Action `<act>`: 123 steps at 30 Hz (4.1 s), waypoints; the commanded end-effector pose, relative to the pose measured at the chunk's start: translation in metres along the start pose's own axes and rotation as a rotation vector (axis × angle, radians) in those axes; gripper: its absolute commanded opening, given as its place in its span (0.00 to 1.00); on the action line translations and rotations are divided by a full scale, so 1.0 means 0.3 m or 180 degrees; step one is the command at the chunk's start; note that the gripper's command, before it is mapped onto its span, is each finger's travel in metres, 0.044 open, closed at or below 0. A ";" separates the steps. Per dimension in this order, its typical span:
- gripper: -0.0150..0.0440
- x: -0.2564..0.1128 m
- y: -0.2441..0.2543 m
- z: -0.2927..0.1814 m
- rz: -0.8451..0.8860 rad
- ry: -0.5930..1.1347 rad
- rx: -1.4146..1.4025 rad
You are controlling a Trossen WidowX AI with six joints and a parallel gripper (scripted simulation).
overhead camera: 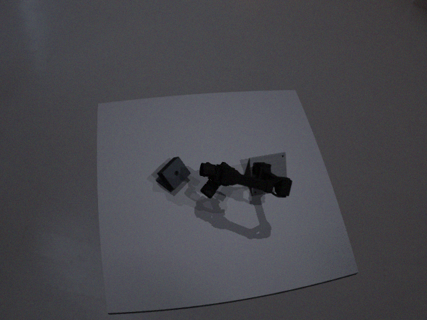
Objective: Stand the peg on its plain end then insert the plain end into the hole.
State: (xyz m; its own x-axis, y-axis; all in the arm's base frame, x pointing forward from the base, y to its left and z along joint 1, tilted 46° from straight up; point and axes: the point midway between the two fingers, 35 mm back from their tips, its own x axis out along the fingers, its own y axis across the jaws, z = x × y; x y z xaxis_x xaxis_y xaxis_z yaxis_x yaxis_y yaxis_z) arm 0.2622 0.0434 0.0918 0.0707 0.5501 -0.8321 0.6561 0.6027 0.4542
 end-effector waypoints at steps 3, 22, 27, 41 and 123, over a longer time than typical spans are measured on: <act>0.25 -0.005 0.009 0.045 -0.0020 -0.0169 0.0121; 0.25 -0.025 0.040 0.179 0.0012 -0.0679 0.0524; 0.25 -0.033 0.049 0.214 0.0039 -0.0815 0.0635; 0.25 -0.061 0.077 0.311 0.0156 -0.1196 0.0955; 0.25 0.157 0.093 0.464 0.0236 -0.1357 0.1057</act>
State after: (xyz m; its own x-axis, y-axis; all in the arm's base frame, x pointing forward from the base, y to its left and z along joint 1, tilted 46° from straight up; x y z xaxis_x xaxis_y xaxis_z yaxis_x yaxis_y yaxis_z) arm 0.3878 0.0057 0.0219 0.3774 0.2592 -0.8890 0.8360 0.3174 0.4475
